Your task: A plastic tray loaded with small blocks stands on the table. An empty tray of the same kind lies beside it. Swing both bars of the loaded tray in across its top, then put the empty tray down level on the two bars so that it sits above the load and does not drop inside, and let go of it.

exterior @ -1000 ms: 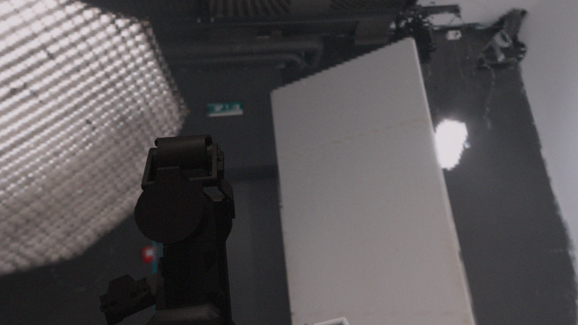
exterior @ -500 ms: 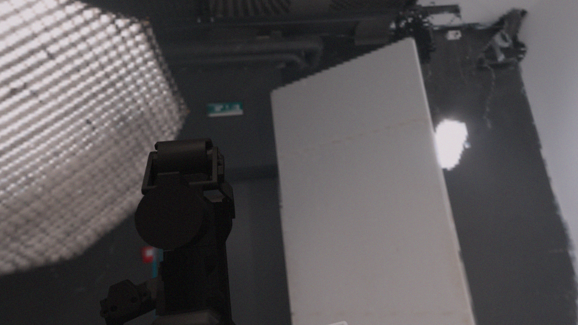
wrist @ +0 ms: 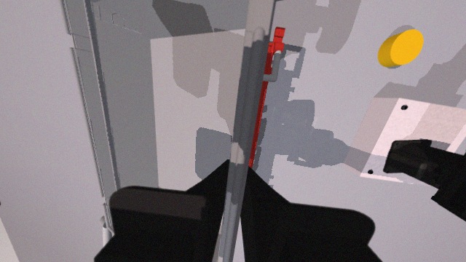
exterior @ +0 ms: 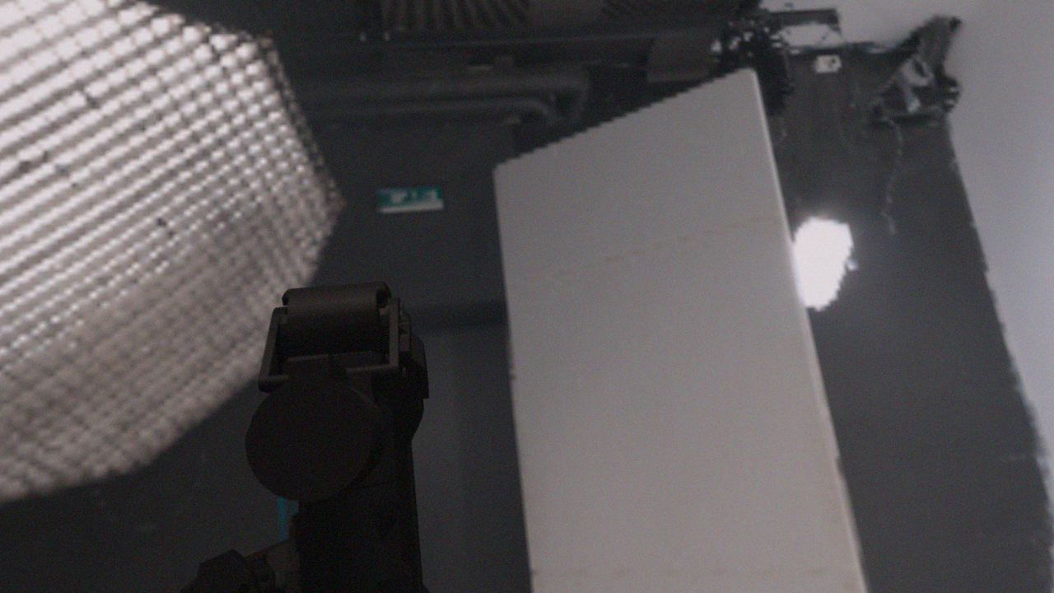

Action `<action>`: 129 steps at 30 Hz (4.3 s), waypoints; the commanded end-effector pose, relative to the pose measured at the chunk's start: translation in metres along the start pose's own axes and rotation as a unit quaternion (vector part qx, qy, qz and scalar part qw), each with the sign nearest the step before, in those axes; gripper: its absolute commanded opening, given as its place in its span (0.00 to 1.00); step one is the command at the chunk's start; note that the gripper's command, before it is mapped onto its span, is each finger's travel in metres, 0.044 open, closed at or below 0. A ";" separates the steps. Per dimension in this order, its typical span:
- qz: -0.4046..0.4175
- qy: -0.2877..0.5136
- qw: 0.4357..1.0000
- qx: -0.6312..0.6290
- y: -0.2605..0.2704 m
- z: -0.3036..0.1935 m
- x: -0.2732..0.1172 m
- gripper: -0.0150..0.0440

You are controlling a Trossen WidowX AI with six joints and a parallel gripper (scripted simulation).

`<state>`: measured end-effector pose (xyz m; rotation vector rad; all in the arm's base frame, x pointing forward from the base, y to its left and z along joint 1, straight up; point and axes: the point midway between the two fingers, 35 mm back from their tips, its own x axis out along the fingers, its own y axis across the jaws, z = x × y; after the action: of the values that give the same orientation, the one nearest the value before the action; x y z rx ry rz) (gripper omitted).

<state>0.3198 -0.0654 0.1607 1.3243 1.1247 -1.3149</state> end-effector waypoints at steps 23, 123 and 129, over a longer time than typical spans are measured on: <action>0.012 -0.001 1.000 0.003 -0.005 0.000 0.021 0.25; 0.011 -0.001 1.000 0.003 -0.021 0.000 0.047 0.25; 0.020 0.000 1.000 0.002 -0.017 0.000 0.044 0.25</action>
<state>0.3039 -0.0625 0.1186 1.3441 1.0881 -1.2847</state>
